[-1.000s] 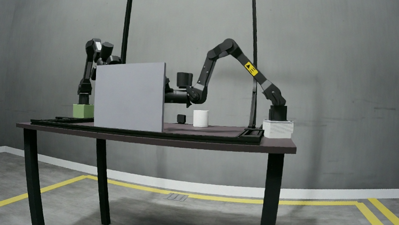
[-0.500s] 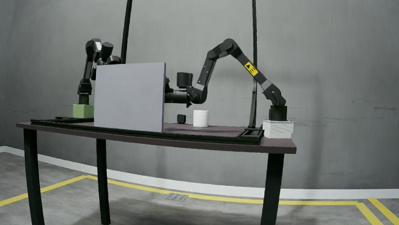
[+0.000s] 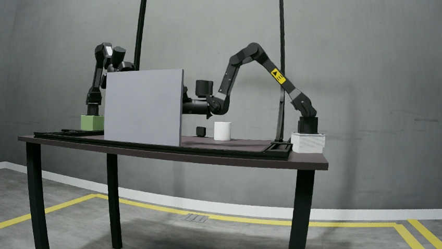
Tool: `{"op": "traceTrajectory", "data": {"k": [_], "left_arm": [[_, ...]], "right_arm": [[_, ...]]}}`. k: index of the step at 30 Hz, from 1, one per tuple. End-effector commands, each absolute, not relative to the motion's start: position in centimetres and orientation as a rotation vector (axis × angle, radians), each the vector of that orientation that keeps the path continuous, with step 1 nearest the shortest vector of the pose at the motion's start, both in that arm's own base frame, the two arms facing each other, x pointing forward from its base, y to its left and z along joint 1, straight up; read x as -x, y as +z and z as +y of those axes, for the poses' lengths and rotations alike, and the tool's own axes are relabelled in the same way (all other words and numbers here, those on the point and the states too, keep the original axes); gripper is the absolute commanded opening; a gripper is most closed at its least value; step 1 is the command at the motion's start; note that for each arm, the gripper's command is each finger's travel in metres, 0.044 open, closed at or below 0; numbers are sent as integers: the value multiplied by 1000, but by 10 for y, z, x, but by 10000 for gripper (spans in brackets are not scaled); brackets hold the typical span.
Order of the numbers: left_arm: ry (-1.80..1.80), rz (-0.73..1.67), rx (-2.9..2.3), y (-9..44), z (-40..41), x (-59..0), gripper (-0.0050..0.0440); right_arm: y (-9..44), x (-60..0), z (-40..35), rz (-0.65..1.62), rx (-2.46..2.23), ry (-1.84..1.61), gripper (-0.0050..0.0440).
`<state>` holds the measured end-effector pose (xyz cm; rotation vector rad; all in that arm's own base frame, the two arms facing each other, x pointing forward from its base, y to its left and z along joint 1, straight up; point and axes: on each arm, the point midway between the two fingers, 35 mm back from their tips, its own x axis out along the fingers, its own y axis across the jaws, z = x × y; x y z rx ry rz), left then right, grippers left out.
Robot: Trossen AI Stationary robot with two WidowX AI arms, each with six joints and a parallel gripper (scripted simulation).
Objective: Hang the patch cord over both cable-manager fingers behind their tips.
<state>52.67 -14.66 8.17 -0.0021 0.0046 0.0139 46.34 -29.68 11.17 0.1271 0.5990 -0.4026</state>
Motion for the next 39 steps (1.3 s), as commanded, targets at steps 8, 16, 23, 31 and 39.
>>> {"op": "traceTrajectory", "data": {"k": [8,16,23,31,39], "left_arm": [[18,-27,22,100,-147,-531,25],[20,-20,22,98,-147,-531,25],[22,-19,26,99,-148,-532,25],[22,-14,30,99,-149,-533,25],[23,-9,34,98,-150,-535,25]], "right_arm": [[125,-464,-298,574,-115,-405,40],[125,-464,-298,574,-115,-405,40],[125,-464,-298,574,-115,-405,40],[125,-464,-298,574,-115,-405,40],[125,-464,-298,574,-115,-405,40]]}}
